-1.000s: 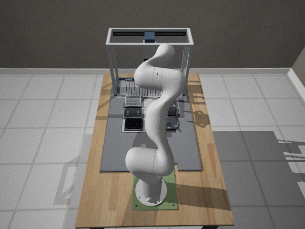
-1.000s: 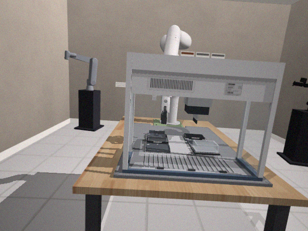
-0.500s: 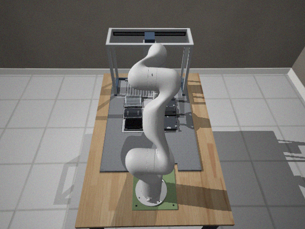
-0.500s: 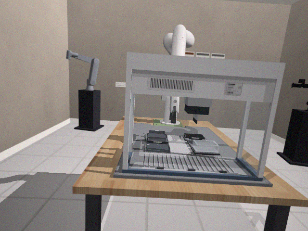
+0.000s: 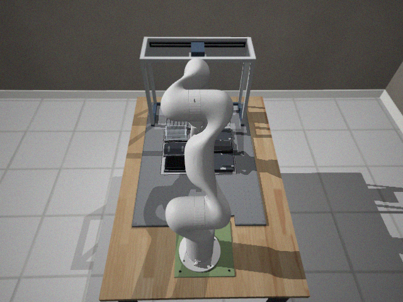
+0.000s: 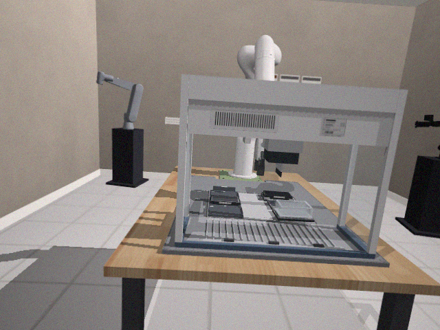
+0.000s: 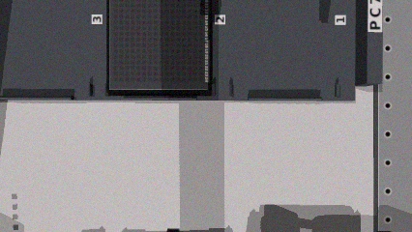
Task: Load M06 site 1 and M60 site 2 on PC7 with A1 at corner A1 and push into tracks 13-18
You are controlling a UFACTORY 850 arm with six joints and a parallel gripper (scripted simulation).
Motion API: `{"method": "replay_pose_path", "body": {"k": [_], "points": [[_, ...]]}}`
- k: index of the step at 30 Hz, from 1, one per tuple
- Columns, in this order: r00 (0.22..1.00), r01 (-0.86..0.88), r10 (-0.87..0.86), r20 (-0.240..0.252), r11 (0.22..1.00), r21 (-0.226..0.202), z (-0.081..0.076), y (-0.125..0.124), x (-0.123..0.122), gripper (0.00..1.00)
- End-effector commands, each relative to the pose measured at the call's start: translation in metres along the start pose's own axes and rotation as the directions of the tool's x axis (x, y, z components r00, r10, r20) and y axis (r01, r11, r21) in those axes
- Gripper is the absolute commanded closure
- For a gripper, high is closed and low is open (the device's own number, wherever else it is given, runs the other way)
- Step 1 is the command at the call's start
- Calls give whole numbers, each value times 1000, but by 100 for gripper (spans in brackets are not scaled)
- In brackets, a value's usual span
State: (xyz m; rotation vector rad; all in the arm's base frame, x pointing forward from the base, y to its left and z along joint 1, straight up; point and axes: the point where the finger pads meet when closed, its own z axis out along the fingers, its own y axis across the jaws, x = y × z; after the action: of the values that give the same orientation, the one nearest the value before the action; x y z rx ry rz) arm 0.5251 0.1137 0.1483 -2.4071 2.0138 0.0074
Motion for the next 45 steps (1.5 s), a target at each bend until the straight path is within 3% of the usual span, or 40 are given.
{"method": "replay_pose_path", "body": {"k": [1, 23, 36, 45], "points": [[1000, 0, 0, -1, 1000, 3, -1, 7, -16, 0], [1000, 0, 0, 0, 1000, 3, -1, 51, -106, 0], [1000, 0, 0, 0, 1000, 3, -1, 52, -108, 0], [1000, 0, 0, 0, 1000, 3, 10, 52, -108, 0]]}}
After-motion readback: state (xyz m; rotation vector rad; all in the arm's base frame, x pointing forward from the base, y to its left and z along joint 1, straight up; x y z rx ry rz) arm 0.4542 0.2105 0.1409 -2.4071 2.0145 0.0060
